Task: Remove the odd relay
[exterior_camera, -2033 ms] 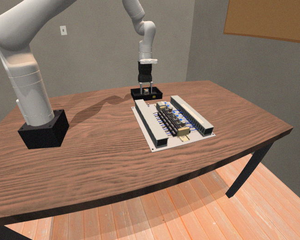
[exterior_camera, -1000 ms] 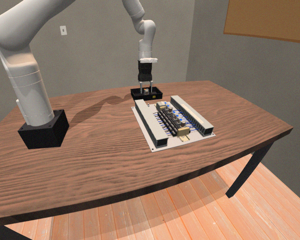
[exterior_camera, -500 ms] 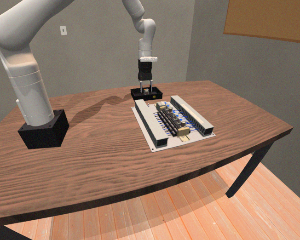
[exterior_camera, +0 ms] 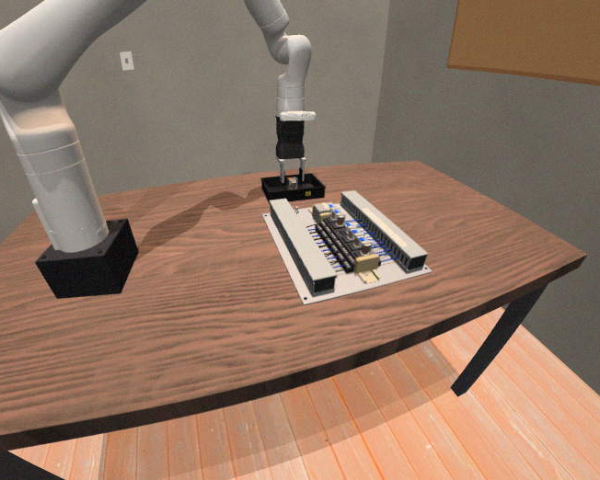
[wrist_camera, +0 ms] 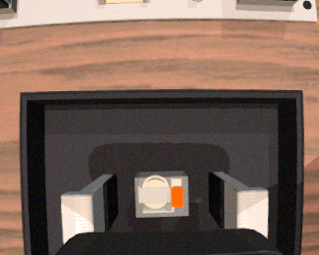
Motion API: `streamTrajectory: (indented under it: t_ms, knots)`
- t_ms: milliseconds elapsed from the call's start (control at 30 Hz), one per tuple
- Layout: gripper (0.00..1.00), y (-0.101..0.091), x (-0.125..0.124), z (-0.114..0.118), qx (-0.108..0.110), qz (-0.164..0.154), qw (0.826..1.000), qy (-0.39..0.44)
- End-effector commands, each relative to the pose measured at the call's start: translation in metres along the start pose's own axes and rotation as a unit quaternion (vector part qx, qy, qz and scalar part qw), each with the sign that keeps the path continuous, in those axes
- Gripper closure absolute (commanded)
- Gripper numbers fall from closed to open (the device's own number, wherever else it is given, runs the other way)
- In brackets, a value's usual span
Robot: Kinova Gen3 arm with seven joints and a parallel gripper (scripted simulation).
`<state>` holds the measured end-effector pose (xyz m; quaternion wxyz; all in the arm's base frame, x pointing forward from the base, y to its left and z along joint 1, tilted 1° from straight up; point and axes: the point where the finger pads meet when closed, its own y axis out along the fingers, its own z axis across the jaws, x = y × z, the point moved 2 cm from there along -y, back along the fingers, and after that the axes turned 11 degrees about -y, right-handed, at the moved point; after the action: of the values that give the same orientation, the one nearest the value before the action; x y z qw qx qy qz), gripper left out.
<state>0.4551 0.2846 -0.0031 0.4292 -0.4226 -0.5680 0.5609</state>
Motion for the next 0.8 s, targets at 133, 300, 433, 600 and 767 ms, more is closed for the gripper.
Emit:
streamTrajectory:
  t_ms: [133, 300, 433, 600, 767]
  knots:
    - [0.02, -0.0035, 0.0003, -0.0008, -0.001, 0.000, 1.000, 0.000]
    - [0.02, -0.0059, 0.0003, -0.0008, -0.001, 0.000, 1.000, 0.000]
    - [0.02, -0.0078, 0.0003, -0.0007, -0.001, 0.000, 1.000, 0.000]
    - [0.02, -0.0095, 0.0002, -0.0007, -0.001, 0.000, 1.000, 0.000]
    - [0.02, -0.0111, 0.0003, -0.0007, -0.001, 0.000, 1.000, 0.000]
